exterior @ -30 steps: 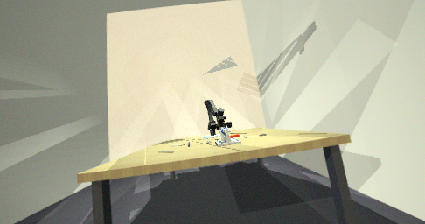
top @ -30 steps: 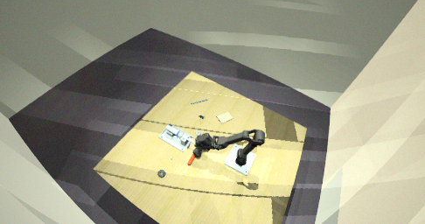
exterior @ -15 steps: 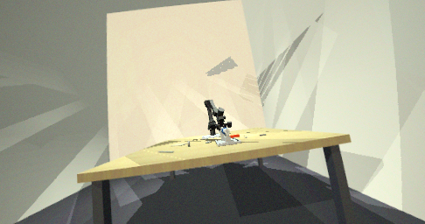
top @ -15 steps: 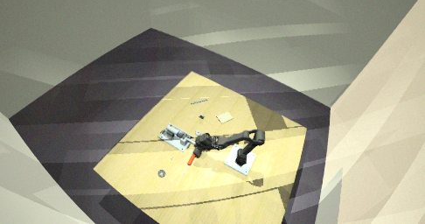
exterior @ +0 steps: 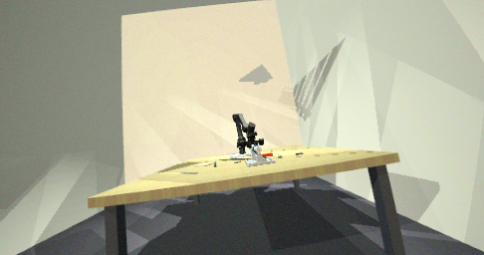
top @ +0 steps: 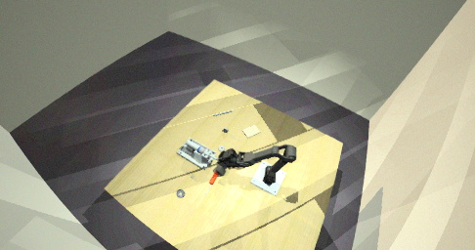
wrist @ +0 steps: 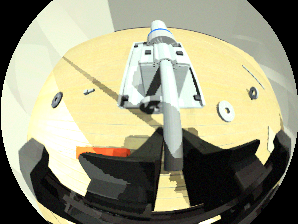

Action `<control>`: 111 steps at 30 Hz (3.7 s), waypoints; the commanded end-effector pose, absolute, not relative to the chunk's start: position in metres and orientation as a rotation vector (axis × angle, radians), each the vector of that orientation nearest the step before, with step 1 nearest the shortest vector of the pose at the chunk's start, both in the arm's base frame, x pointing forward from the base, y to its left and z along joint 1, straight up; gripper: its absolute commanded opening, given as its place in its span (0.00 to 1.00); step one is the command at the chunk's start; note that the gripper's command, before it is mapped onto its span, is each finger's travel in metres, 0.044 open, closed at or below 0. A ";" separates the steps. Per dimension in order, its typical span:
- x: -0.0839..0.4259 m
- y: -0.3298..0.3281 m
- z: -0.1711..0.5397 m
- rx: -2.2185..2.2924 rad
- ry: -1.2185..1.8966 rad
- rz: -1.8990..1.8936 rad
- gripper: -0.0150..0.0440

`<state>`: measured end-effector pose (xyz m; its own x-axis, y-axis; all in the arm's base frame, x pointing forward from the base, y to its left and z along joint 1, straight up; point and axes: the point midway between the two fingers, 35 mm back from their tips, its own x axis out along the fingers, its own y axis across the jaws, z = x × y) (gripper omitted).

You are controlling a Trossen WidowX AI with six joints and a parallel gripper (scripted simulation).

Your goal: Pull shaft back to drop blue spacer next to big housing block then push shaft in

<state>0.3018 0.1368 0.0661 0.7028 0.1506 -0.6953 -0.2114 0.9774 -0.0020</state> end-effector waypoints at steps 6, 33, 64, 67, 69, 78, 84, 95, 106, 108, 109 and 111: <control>0.301 0.136 0.066 -0.079 0.765 0.197 0.25; 0.297 0.135 0.066 -0.079 0.766 0.197 0.25; 0.293 0.135 0.066 -0.079 0.766 0.197 0.25; 0.293 0.135 0.066 -0.079 0.766 0.197 0.25; 0.293 0.135 0.066 -0.079 0.766 0.197 0.25; 0.292 0.134 0.066 -0.079 0.766 0.197 0.25; 0.291 0.134 0.066 -0.079 0.766 0.197 0.25; 0.290 0.134 0.066 -0.079 0.766 0.197 0.25; 0.288 0.134 0.066 -0.079 0.766 0.197 0.25; 0.288 0.134 0.066 -0.079 0.766 0.197 0.25; 0.288 0.134 0.066 -0.079 0.766 0.197 0.25; 0.288 0.133 0.066 -0.079 0.766 0.197 0.25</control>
